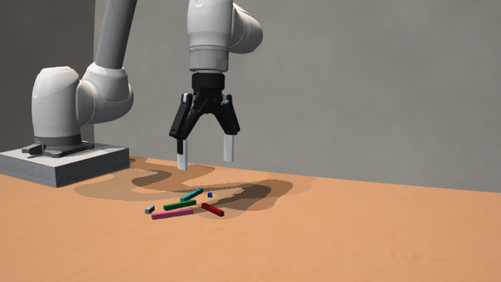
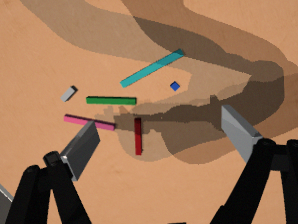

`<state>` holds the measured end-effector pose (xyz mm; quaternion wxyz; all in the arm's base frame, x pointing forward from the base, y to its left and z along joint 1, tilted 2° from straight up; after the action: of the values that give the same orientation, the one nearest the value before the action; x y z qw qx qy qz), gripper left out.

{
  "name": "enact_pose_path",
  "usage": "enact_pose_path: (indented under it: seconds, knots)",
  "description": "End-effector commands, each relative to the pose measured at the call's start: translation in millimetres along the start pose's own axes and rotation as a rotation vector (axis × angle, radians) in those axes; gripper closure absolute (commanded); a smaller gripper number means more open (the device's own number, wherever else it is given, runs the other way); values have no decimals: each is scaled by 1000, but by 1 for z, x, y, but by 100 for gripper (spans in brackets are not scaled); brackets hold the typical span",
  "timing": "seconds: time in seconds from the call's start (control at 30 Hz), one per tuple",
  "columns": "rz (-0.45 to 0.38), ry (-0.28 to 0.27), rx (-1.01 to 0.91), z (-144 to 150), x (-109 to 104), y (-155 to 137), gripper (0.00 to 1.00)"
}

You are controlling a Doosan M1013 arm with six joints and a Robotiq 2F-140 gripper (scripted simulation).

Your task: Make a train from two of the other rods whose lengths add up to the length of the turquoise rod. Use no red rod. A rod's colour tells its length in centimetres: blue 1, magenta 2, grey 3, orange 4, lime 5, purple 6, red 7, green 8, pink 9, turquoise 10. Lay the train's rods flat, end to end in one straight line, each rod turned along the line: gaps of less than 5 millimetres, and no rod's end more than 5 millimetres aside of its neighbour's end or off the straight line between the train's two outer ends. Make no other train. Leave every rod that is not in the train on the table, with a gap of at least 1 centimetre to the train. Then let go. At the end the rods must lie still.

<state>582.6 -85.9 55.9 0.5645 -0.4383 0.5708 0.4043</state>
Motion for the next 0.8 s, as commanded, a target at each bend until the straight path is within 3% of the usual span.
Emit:
enact_pose_path:
  seconds: [0.0,0.13,0.47,0.73,0.77]
  knots:
    - [1,-13,-167,7,-2,4,0]
    - [1,-13,-234,10,-2,5,0]
    - [-2,-13,-611,27,-5,14,0]
    - [-2,-13,-661,29,-6,15,0]
    - [-2,-13,-661,29,-6,15,85]
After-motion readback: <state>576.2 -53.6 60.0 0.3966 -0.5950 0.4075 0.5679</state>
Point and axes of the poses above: the point where the finger pads meet when closed, its own x axis out along the fingers, its own z axis across the jaws, y = z × x, the point moved 1 cm from there along -x, back along the fingers, and after that the axes turned 7 degrees about -x, right-handed, at the moved point
